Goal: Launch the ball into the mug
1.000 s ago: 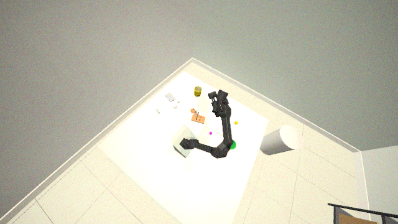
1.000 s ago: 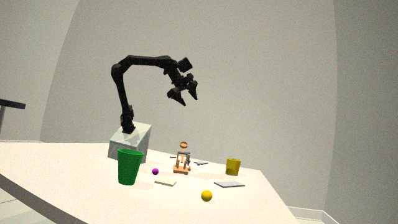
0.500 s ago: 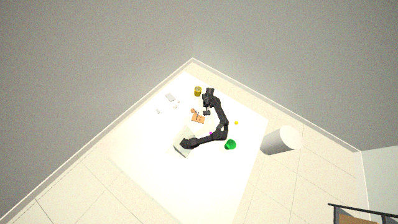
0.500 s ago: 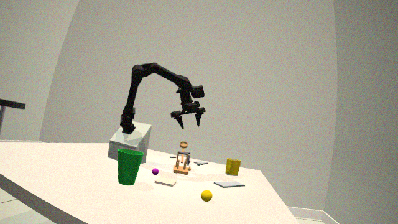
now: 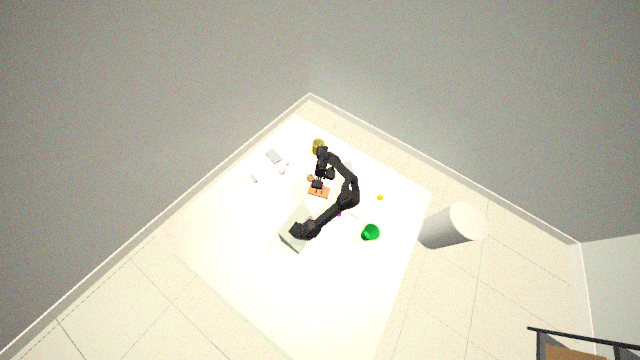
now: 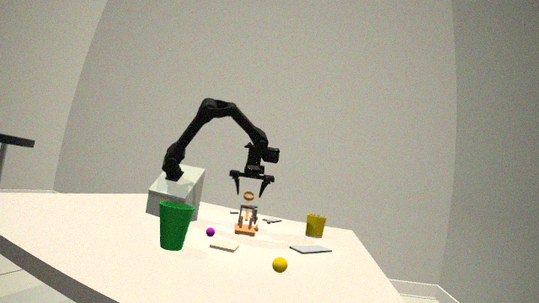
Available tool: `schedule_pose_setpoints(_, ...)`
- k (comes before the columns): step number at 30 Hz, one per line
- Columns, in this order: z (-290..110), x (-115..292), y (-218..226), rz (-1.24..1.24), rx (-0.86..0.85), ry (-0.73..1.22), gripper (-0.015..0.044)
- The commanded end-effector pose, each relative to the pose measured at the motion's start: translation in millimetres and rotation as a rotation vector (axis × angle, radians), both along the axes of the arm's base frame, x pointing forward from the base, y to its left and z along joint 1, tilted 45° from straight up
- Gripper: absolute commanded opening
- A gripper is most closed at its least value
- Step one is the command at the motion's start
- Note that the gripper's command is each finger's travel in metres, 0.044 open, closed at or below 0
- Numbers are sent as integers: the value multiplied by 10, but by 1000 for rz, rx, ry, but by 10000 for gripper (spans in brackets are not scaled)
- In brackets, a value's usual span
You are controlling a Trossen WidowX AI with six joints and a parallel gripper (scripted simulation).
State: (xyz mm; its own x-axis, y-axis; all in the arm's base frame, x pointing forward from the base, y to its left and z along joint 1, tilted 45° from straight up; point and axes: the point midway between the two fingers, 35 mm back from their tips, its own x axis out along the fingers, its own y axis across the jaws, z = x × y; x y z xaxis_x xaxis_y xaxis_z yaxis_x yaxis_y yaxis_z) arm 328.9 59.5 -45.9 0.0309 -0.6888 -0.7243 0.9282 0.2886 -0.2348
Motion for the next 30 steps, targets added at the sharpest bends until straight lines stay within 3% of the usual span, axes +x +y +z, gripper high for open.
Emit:
schedule_pose_setpoints(1,-80,23,-40,-58,-9,-20,440)
schedule_pose_setpoints(5,-80,23,-40,-58,-9,-20,440)
schedule_pose_setpoints(22,-80,23,-40,-58,-9,-20,0)
schedule_pose_setpoints(30,-80,23,-40,-58,-9,-20,0)
